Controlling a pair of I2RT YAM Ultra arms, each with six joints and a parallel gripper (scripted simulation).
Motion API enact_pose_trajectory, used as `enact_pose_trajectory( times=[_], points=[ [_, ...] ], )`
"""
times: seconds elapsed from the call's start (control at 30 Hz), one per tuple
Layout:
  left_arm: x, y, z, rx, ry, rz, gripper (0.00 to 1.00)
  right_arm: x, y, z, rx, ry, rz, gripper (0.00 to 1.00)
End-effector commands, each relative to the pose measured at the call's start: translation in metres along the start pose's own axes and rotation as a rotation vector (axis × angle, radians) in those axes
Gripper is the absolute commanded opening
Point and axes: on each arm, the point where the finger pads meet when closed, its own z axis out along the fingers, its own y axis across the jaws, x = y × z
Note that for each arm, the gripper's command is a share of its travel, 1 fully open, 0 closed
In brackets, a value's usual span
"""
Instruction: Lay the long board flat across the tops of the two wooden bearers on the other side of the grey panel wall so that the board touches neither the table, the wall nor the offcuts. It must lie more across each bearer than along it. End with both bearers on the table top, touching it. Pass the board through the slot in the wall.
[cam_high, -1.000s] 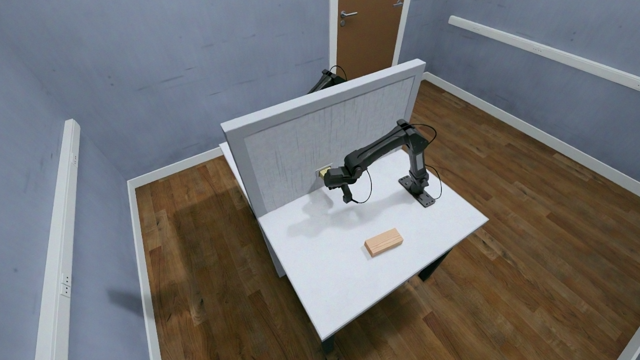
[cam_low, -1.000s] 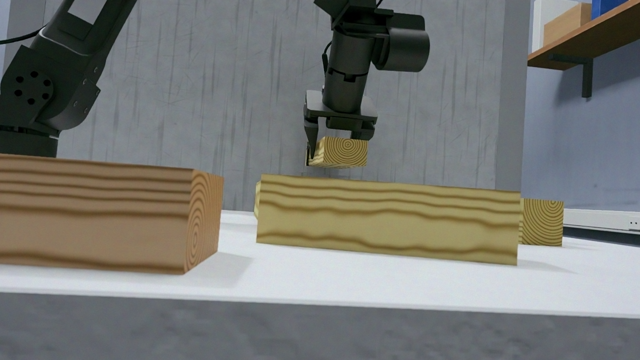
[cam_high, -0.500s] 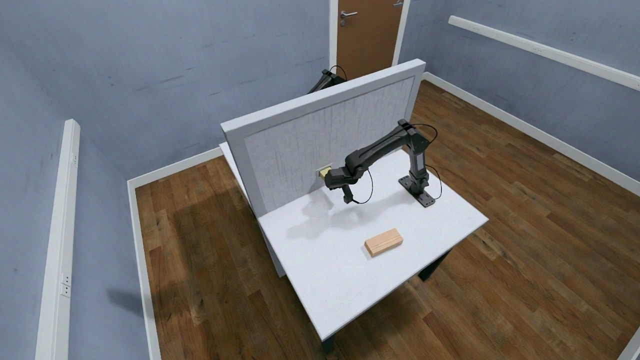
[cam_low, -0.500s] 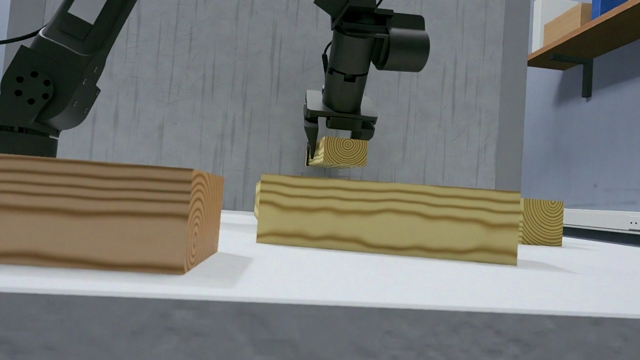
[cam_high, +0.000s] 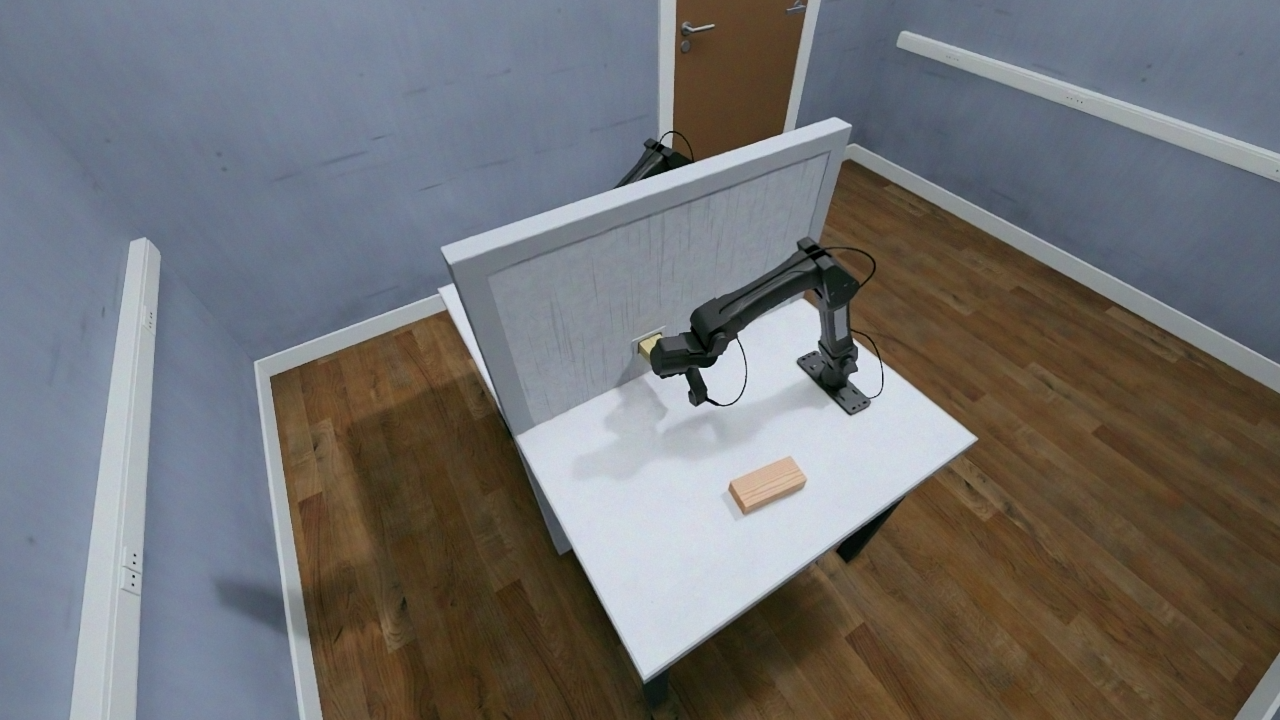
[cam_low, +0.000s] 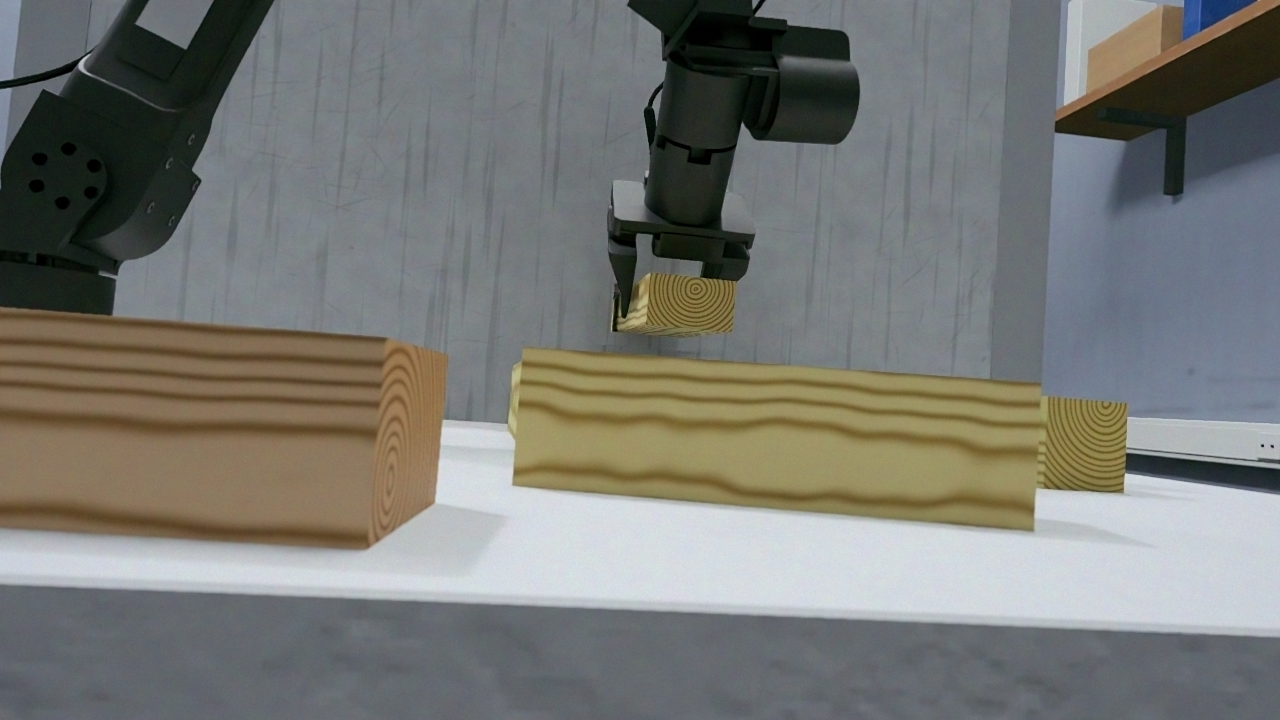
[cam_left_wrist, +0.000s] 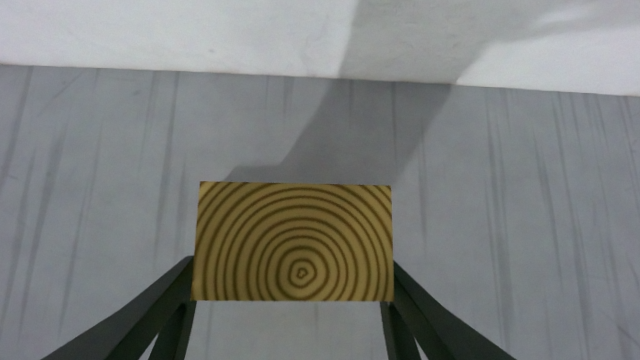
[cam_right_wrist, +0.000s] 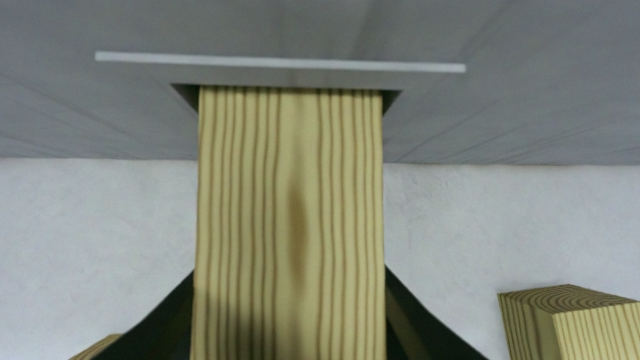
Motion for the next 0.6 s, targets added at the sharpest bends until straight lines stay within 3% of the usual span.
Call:
enact_pose_trajectory(
  times=[0.0,0.13,0.17,0.3,0.57],
  points=[
    [0.015,-0.002,-0.007,0.014,0.022,0.033,0.73,-0.011,-0.004,-0.011,0.031,-0.022,-0.017,0.0],
    [0.017,-0.002,-0.008,0.012,0.022,0.037,0.73,-0.011,-0.004,-0.011,0.031,-0.022,-0.017,0.0],
    [0.017,-0.008,-0.025,0.052,0.025,0.038,0.73,-0.011,-0.004,-0.011,0.031,-0.022,-0.017,0.0],
    [0.018,-0.003,-0.015,0.025,0.023,0.04,0.73,-0.011,-0.004,-0.011,0.031,-0.022,-0.017,0.0],
    [0.015,-0.003,-0.028,0.035,0.021,0.033,0.73,-0.011,-0.004,-0.011,0.031,-0.022,-0.017,0.0]
  ],
)
